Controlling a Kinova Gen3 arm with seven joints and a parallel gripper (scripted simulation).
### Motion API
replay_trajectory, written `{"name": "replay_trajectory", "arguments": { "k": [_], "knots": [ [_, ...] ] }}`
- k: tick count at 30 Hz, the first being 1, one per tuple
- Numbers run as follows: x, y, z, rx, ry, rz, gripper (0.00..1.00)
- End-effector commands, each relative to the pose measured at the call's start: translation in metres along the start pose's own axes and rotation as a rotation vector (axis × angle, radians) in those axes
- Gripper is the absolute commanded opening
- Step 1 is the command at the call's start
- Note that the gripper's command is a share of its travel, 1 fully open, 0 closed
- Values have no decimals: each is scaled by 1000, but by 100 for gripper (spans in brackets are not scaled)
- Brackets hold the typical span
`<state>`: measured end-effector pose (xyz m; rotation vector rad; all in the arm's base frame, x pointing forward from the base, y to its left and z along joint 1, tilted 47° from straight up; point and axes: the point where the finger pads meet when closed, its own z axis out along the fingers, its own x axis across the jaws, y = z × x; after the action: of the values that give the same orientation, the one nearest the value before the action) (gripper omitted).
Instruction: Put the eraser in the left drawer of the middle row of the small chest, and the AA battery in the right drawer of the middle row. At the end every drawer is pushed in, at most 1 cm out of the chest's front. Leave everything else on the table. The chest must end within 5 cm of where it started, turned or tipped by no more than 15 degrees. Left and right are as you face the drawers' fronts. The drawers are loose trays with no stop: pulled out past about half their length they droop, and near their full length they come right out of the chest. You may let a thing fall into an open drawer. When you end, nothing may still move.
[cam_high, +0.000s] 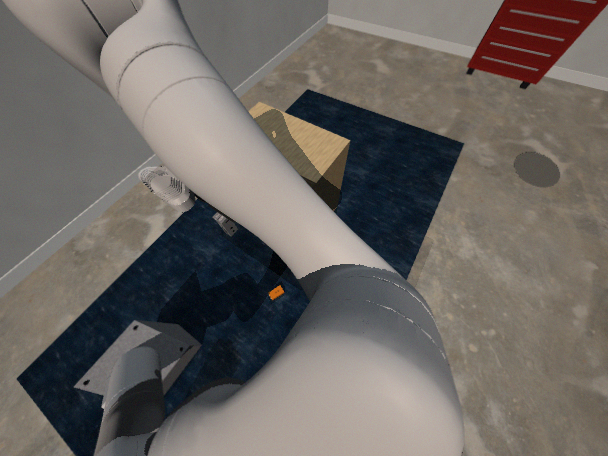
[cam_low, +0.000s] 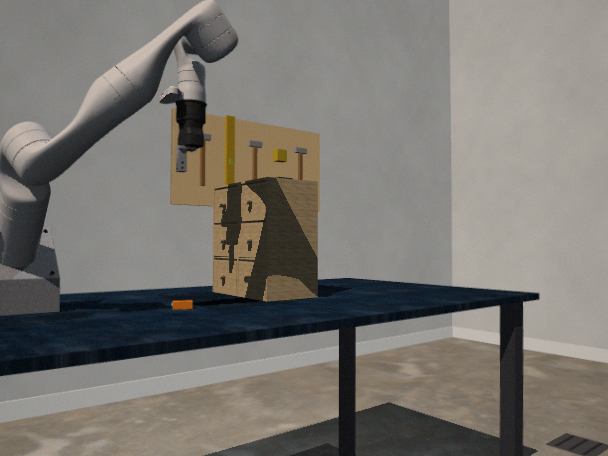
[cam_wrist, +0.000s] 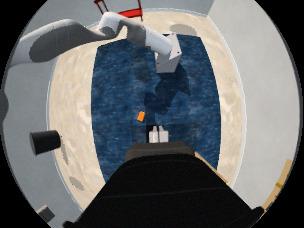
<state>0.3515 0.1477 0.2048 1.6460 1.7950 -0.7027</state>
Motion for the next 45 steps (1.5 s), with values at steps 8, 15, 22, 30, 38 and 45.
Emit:
{"name": "replay_trajectory", "arguments": {
  "k": [8, 15, 22, 30, 38, 45],
  "knots": [
    [0, 0, -1, -2, 1, 0, 100],
    [0, 0, -1, -2, 1, 0, 100],
    [0, 0, -1, -2, 1, 0, 100],
    [0, 0, -1, -2, 1, 0, 100],
    [0, 0, -1, -2, 1, 0, 100],
    [0, 0, -1, -2, 1, 0, 100]
  ]
}}
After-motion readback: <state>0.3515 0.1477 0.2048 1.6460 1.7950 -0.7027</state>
